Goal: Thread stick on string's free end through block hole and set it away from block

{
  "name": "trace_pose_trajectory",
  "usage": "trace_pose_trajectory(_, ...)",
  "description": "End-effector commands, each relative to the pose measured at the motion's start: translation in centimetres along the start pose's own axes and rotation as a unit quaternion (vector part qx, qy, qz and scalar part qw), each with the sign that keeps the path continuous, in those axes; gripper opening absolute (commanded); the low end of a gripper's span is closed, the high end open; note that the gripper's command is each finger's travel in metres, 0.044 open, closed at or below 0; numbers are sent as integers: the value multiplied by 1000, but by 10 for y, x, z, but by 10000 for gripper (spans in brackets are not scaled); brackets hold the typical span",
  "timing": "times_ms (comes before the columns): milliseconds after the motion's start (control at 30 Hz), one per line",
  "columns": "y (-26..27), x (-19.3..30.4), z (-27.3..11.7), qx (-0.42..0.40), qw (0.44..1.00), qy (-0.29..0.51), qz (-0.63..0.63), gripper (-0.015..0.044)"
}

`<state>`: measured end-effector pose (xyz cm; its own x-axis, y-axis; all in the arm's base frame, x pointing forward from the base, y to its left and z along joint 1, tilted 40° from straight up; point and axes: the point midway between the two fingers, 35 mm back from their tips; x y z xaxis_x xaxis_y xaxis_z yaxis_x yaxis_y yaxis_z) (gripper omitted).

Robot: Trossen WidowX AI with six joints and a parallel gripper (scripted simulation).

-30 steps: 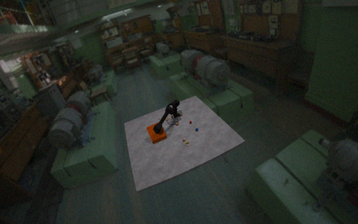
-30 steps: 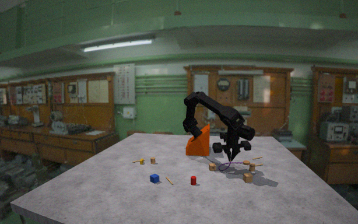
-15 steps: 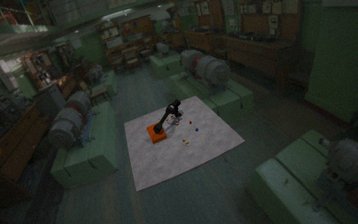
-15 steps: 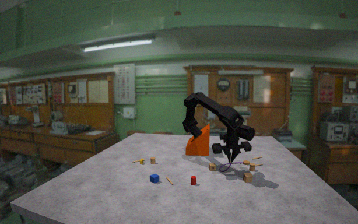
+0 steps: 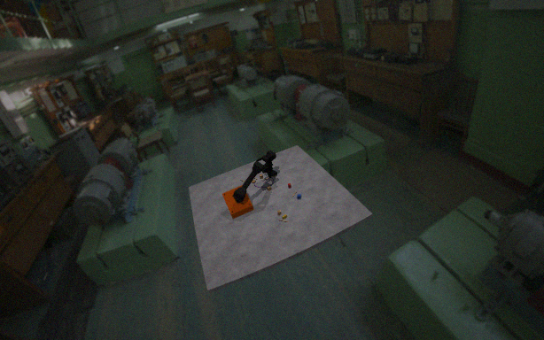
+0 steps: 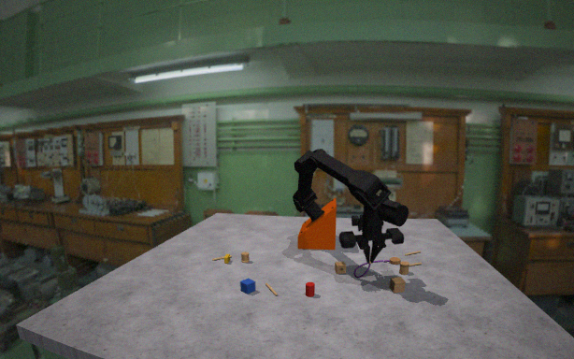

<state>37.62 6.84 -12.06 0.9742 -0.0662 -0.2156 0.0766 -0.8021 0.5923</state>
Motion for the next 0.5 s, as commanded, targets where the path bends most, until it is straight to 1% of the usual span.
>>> trace_pose_trajectory(0,2,6,-2,-2,1000,6,-3,0)
trace_pose_trajectory(467,9,22,-5,-4,1000,22,-8,0)
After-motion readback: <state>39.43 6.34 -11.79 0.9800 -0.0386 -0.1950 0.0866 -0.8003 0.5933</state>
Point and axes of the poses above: the point midway between the two fingers, 35 mm back from their tips, its own z axis out along the fingers, its own y axis across the jaws, x = y × z, and after that the axes turned 4 degrees about -z, right-handed
